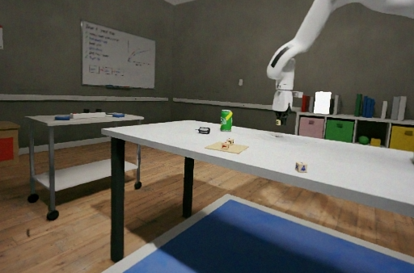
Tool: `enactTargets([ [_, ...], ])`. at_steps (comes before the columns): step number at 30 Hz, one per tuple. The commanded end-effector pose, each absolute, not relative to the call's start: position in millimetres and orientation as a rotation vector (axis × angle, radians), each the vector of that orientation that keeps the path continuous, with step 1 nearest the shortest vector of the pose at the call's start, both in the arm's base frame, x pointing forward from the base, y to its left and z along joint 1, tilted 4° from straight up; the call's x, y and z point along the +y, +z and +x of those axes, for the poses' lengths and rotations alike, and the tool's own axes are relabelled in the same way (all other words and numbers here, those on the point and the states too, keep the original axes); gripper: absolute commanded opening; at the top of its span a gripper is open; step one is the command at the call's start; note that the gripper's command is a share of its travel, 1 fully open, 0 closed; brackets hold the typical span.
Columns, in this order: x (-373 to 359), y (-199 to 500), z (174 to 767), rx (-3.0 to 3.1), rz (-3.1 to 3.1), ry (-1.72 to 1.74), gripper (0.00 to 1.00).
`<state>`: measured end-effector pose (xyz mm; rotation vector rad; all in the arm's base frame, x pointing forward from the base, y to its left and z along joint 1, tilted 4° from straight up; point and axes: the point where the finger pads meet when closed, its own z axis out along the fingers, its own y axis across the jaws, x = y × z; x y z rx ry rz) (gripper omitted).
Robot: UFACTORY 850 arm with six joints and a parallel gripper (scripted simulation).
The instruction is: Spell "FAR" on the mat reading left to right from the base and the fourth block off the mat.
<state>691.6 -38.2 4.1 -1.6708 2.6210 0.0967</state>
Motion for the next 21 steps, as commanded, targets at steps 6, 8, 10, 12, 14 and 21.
enactTargets([
  [6, -40.1, 32.8, 691.6, 2.620, -1.670, 0.095, 0.23],
  [8, -40.1, 32.8, 691.6, 2.620, -1.670, 0.095, 0.23],
  [10, -40.1, 32.8, 691.6, 2.620, -1.670, 0.095, 0.23],
  [12, -40.1, 32.8, 691.6, 2.620, -1.670, 0.095, 0.23],
  [14, -40.0, 32.8, 691.6, 2.621, -1.669, 0.096, 0.23],
  [21, -31.9, 33.4, 694.8, 2.664, -1.602, 0.097, 0.23],
])
